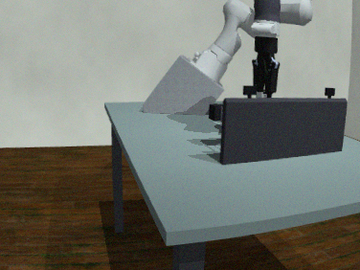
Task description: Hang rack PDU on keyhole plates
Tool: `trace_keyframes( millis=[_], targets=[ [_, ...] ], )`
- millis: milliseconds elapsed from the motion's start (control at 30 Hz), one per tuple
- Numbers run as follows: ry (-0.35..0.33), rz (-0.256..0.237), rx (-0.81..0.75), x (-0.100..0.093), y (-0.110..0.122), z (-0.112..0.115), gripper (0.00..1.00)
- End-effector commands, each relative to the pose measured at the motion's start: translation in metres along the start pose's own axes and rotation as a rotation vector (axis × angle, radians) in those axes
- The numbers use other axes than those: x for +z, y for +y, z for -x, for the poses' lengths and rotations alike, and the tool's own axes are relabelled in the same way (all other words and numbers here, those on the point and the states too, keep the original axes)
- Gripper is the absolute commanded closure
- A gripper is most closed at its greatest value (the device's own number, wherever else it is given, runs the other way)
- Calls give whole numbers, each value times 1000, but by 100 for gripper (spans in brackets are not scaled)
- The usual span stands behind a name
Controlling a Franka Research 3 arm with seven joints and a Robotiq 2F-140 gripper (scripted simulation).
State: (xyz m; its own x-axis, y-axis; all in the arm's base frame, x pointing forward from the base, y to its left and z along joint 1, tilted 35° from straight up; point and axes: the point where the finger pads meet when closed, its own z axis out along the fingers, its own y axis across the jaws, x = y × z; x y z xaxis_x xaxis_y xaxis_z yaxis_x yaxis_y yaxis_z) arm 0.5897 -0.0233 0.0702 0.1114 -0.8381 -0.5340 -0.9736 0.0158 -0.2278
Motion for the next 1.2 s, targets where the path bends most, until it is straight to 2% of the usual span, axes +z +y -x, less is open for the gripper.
trace_keyframes(
  millis=[0,1167],
  targets=[
    [3,-3,4,0,-2,-1,100],
    [3,-3,5,11,-2,-1,100]
  ],
)
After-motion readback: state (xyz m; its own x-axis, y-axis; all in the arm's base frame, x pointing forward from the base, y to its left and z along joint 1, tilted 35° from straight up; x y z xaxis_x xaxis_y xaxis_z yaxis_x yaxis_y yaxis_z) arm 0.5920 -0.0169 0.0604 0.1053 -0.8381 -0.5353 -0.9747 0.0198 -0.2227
